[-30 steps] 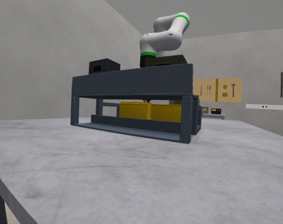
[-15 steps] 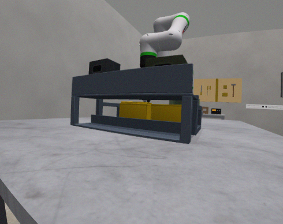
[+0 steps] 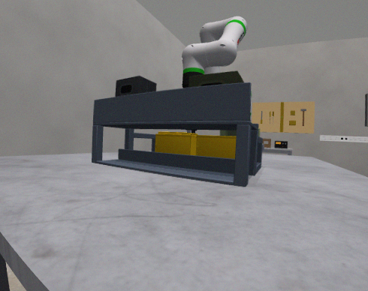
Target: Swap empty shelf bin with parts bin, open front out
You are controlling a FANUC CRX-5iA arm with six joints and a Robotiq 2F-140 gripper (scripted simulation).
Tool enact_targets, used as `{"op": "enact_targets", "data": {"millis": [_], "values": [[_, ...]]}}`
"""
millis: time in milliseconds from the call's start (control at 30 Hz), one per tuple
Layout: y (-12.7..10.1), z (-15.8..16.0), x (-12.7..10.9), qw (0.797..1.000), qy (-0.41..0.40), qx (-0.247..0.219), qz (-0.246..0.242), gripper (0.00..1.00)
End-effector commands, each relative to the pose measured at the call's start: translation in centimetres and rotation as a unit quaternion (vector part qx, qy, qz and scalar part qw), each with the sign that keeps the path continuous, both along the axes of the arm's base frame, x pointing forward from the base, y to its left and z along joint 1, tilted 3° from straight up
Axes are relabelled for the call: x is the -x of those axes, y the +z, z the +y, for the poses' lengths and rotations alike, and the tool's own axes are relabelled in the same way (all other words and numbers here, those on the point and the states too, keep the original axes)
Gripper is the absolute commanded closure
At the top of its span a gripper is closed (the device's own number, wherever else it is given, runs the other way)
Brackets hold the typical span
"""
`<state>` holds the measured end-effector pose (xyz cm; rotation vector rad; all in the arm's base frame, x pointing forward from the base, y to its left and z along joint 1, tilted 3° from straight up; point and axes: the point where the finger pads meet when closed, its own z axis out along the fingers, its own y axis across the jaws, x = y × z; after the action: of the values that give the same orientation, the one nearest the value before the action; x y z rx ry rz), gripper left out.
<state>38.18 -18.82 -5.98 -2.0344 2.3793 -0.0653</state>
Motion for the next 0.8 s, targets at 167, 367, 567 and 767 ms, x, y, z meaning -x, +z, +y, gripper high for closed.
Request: {"op": "enact_targets", "data": {"millis": [167,367,567,767], "values": [[0.0,0.1,0.9,1.000,0.000,0.000,-0.001,0.90],[0.0,0.2,1.5,1.000,0.000,0.000,-0.001,0.90],[0.0,0.3,2.3,1.000,0.000,0.000,-0.001,0.90],[-0.1,0.4,2.8,1.000,0.000,0.000,-0.001,0.90]]}}
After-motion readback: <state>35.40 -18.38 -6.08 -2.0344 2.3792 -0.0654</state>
